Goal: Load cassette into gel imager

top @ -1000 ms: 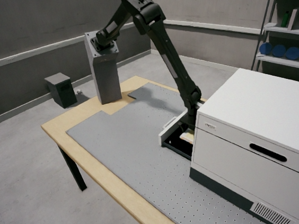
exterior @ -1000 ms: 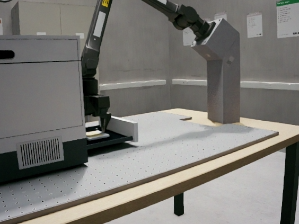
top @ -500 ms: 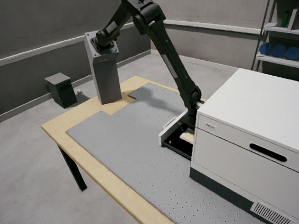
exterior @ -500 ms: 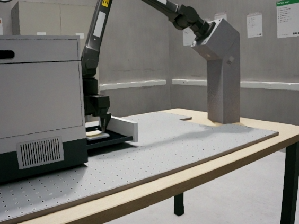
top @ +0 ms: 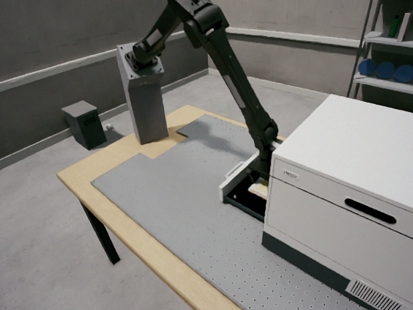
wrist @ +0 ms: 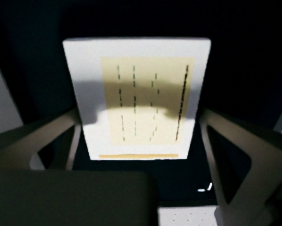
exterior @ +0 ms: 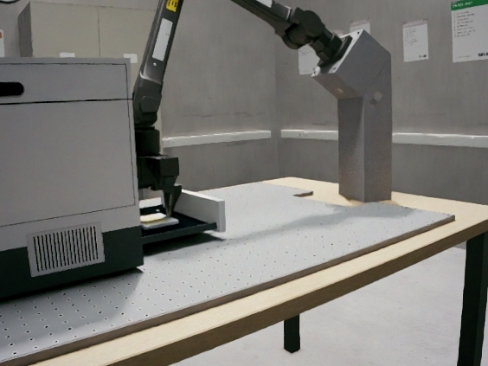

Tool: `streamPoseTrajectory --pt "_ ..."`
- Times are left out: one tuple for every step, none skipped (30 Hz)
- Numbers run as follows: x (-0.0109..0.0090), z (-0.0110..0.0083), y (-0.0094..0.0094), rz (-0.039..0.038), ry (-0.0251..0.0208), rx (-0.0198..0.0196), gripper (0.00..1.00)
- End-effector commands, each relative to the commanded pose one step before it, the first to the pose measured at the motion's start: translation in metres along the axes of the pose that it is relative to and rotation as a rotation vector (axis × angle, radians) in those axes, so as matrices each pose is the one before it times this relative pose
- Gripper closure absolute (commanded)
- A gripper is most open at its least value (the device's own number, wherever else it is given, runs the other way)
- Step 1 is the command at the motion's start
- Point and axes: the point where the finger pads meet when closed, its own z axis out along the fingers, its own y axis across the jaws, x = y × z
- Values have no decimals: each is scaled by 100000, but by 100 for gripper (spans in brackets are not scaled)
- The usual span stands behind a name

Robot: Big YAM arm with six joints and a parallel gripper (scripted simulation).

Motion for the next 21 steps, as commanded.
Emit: streamPoseTrajectory --pt "321 -1165 -2460 318 -172 4019 8" --pt "0 0 0 0 0 0 8" --pt "0 0 0 0 0 0 8" --pt "0 0 0 0 0 0 8" --pt "0 0 0 0 0 0 8" --pt "0 0 0 0 0 0 8" --pt "0 0 0 0 0 0 8" --pt "0 0 0 0 0 0 8" --pt "0 0 0 0 0 0 8" --pt "0 0 0 0 0 0 8" --pt "0 0 0 0 0 0 8" --pt "0 0 0 0 0 0 8" --pt "0 0 0 0 0 0 8" --pt "0 0 0 0 0 0 8" --pt "0 0 0 0 0 0 8" --pt "0 0 0 0 0 0 8" --pt "0 0 0 0 0 0 8" --pt "156 -1127 -792 395 -59 1437 8" --pt "-227 -191 0 -76 -231 -73 8" --pt "-318 -66 486 -296 -305 -770 8" --pt "0 0 0 0 0 0 8"
